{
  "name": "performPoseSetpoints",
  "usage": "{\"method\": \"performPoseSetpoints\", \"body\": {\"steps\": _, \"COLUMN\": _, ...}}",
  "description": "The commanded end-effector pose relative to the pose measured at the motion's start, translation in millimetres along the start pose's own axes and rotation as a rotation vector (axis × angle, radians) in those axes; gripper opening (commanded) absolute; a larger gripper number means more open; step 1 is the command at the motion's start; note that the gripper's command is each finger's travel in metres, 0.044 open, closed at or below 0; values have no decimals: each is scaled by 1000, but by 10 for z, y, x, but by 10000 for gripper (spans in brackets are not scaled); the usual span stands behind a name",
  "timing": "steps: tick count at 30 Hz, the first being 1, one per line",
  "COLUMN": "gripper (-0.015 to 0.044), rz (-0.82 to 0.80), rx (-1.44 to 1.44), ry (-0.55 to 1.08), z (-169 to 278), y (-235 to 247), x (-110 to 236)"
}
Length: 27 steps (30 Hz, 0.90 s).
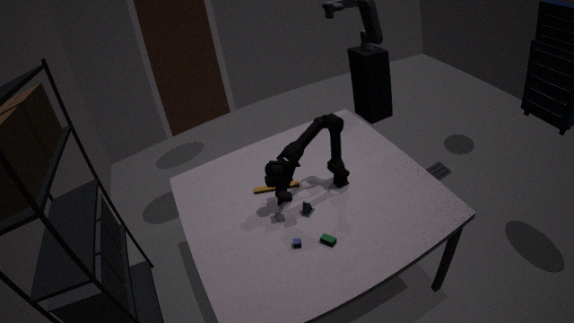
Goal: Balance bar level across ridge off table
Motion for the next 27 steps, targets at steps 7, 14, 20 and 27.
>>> {"method": "performPoseSetpoints", "body": {"steps": 7, "gripper": 315, "rz": 75, "rx": -1, "ry": 94, "z": -229, "y": -394, "x": -43}}
{"method": "performPoseSetpoints", "body": {"steps": 14, "gripper": 315, "rz": 113, "rx": -11, "ry": 163, "z": -330, "y": -676, "x": -54}}
{"method": "performPoseSetpoints", "body": {"steps": 20, "gripper": 315, "rz": 135, "rx": -21, "ry": 226, "z": -400, "y": -927, "x": -48}}
{"method": "performPoseSetpoints", "body": {"steps": 27, "gripper": 315, "rz": 149, "rx": -38, "ry": 300, "z": -456, "y": -1226, "x": -25}}
Point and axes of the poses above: the point midway between the two fingers, 35 mm back from their tips, its own x axis back along the fingers, its own y axis across the jaws, z = x × y, the point moved 8 cm from there along x, back along the fingers, and after that the axes turned 11 degrees about -x, right-handed, at the moved point
